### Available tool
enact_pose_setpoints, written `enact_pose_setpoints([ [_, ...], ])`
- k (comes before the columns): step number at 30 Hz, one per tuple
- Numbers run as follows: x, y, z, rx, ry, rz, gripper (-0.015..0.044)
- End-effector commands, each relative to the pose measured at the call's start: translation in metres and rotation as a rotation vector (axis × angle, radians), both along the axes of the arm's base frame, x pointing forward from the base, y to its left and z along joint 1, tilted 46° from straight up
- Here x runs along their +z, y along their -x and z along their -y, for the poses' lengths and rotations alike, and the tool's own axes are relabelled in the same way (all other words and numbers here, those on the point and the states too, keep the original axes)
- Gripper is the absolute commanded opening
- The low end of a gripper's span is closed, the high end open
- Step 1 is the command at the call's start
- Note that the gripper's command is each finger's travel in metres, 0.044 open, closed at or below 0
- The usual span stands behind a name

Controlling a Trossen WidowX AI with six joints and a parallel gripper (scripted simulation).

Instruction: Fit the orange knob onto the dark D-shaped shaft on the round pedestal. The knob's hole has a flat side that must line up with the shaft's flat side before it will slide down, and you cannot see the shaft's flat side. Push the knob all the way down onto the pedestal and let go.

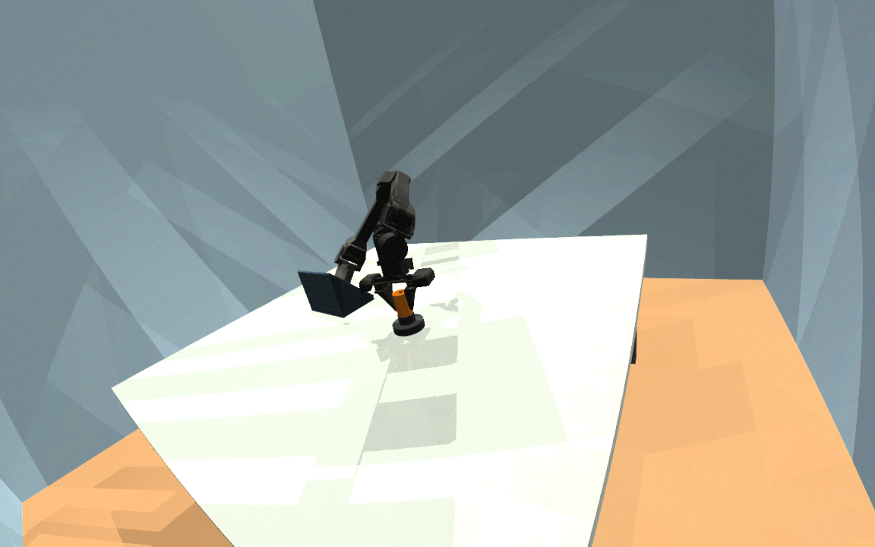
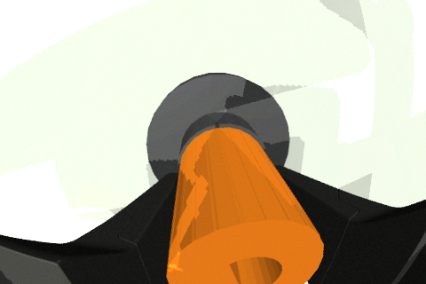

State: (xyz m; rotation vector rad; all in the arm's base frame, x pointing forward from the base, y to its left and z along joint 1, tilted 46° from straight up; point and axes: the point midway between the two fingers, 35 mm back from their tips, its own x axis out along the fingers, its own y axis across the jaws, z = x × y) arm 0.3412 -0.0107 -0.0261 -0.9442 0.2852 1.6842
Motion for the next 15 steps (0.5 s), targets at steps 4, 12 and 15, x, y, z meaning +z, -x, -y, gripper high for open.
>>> enact_pose_setpoints([
  [4,0.0005,-0.0002,0.0007,-0.001,0.0,0.001,0.0289],
  [12,0.0005,-0.0002,0.0007,-0.001,0.0,0.001,0.044],
  [15,0.0005,-0.0002,0.0007,-0.001,0.0,0.001,0.044],
])
